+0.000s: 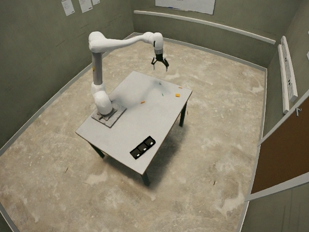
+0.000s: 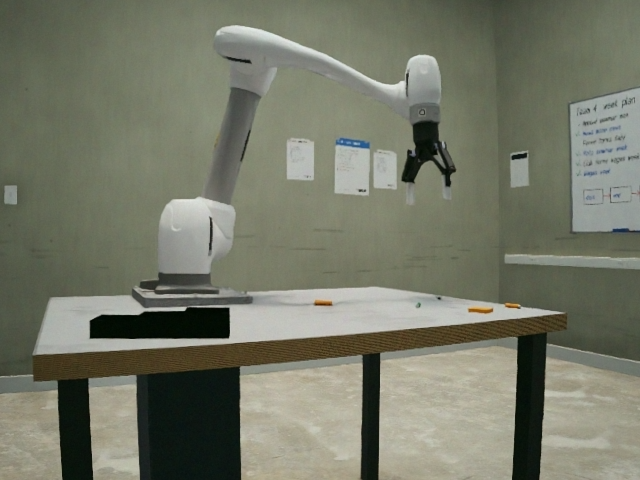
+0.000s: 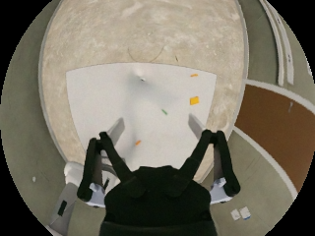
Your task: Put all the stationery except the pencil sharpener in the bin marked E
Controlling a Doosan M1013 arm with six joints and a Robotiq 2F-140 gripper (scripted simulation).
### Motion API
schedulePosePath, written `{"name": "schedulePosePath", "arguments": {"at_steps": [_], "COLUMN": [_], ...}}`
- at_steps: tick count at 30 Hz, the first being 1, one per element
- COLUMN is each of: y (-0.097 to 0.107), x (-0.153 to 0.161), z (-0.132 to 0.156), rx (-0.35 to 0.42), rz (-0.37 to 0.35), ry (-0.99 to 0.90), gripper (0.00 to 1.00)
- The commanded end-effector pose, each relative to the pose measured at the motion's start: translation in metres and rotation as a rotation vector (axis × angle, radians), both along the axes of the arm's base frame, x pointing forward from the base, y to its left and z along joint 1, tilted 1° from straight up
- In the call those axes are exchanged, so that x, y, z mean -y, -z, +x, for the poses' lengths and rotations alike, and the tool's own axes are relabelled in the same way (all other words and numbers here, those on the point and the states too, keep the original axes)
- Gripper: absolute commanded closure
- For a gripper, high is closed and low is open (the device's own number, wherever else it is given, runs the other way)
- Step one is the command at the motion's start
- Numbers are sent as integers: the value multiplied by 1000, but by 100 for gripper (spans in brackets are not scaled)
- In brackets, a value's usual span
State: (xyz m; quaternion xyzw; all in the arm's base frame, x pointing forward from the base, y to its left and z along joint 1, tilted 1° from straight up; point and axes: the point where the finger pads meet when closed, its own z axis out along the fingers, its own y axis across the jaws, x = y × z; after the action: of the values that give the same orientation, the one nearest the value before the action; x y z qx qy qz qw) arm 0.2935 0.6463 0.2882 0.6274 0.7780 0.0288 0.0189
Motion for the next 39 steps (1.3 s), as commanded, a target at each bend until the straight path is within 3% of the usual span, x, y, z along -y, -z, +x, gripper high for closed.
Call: {"name": "schedulePosePath", "arguments": {"at_steps": [1, 17, 18, 27, 31, 39], "y": [0, 0, 8, 80, 78, 74], "x": [0, 0, 0, -1, 17, 43], "z": [0, 0, 0, 1, 15, 44], "rx": [0, 0, 0, 0, -8, -8], "rz": [0, 0, 0, 0, 2, 2], "ry": [0, 0, 0, 0, 132, 132], "gripper": [0, 0, 85, 85, 85, 85]}}
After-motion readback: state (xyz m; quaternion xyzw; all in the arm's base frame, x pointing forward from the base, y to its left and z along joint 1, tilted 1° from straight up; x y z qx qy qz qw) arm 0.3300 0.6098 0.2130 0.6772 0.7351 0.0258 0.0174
